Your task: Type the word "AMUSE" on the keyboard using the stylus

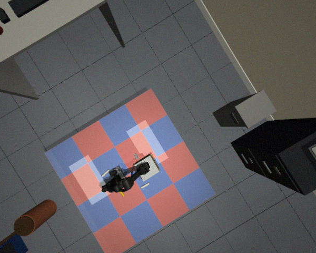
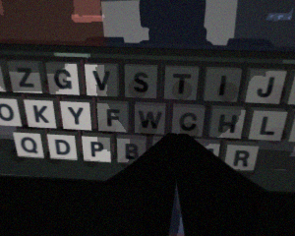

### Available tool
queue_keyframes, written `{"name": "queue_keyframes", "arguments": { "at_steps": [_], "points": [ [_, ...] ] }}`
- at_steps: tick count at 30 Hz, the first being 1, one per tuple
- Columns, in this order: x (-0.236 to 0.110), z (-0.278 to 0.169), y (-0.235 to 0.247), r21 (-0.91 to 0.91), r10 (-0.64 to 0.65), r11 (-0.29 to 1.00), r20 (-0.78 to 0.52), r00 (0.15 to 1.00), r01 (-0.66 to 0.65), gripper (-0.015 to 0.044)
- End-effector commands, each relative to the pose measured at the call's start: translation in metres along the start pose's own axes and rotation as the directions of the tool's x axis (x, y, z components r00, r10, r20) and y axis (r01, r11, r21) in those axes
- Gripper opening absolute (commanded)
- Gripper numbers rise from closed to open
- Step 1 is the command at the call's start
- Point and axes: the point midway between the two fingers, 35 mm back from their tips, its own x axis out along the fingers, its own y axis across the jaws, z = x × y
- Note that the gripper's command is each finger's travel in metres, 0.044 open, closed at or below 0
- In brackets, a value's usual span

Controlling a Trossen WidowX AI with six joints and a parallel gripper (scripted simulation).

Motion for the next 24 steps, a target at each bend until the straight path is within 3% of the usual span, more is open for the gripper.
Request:
{"name": "queue_keyframes", "arguments": {
  "at_steps": [1, 4, 13, 24],
  "points": [
    [-0.001, 0.001, -0.04, 0.013, -0.004, 1.0, 0.003, 1.0, 0.004, 0.0],
    [-0.001, -0.001, -0.061, 0.013, -0.007, 1.0, 0.003, 1.0, 0.007, 0.0],
    [-0.001, -0.001, -0.061, 0.013, -0.007, 1.0, 0.003, 1.0, 0.007, 0.0],
    [0.0, -0.033, -0.032, 0.013, -0.004, 1.0, 0.0, 1.0, 0.004, 0.0]
  ]
}}
